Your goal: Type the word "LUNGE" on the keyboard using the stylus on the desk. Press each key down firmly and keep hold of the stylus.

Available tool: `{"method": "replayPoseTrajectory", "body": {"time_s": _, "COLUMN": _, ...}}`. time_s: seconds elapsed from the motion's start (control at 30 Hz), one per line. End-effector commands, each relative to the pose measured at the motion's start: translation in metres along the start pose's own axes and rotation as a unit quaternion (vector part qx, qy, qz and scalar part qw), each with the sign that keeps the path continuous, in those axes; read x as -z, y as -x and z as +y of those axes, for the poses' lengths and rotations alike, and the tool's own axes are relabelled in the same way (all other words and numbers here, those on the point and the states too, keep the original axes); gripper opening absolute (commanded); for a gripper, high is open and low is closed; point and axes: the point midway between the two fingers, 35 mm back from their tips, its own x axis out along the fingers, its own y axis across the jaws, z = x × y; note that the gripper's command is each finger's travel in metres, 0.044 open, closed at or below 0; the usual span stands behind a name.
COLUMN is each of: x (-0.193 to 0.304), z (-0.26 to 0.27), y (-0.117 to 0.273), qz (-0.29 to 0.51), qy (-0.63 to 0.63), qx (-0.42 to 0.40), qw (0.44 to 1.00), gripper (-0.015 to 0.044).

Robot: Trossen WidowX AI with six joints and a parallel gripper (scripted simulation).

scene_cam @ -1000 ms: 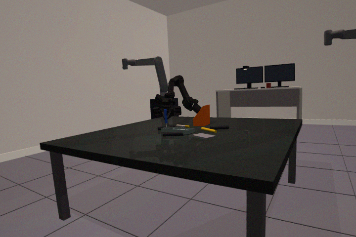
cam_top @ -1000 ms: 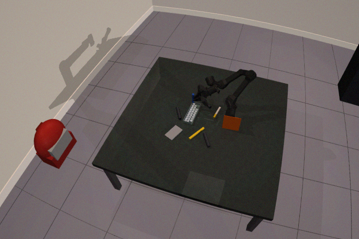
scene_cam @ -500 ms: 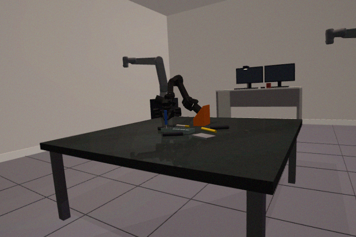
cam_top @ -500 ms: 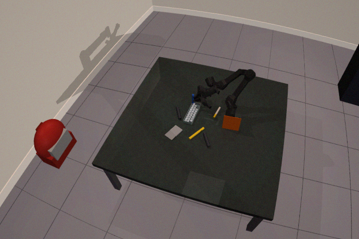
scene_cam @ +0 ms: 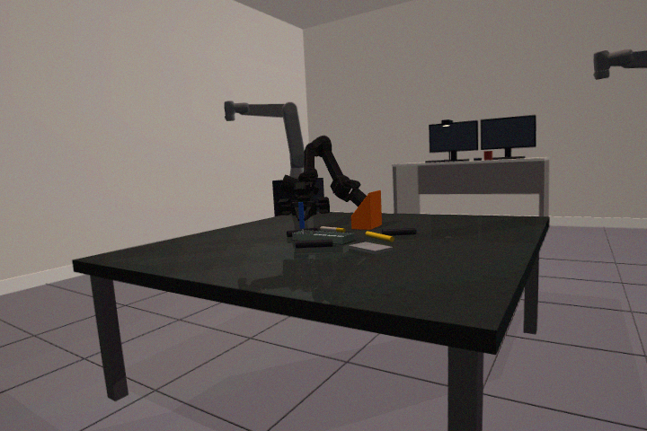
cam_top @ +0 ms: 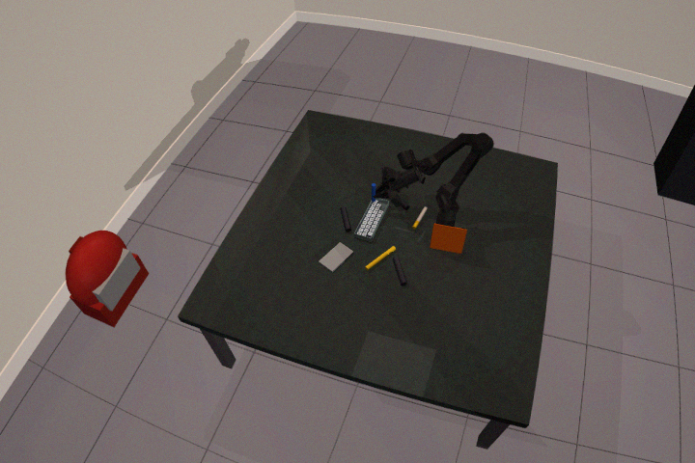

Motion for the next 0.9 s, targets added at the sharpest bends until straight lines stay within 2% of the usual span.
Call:
{"method": "replayPoseTrajectory", "body": {"time_s": 0.0, "x": 0.002, "z": 0.001, "y": -0.001, "qz": -0.002, "qy": 0.002, "qx": -0.001, "qw": 1.000, "gripper": 0.0081}}
{"method": "replayPoseTrajectory", "body": {"time_s": 0.57, "x": 0.003, "z": 0.001, "y": -0.002, "qz": -0.002, "qy": 0.002, "qx": -0.002, "qw": 1.000, "gripper": 0.0081}}
{"method": "replayPoseTrajectory", "body": {"time_s": 0.87, "x": -0.021, "z": 0.001, "y": 0.011, "qz": -0.002, "qy": 0.001, "qx": -0.002, "qw": 1.000, "gripper": 0.0081}}
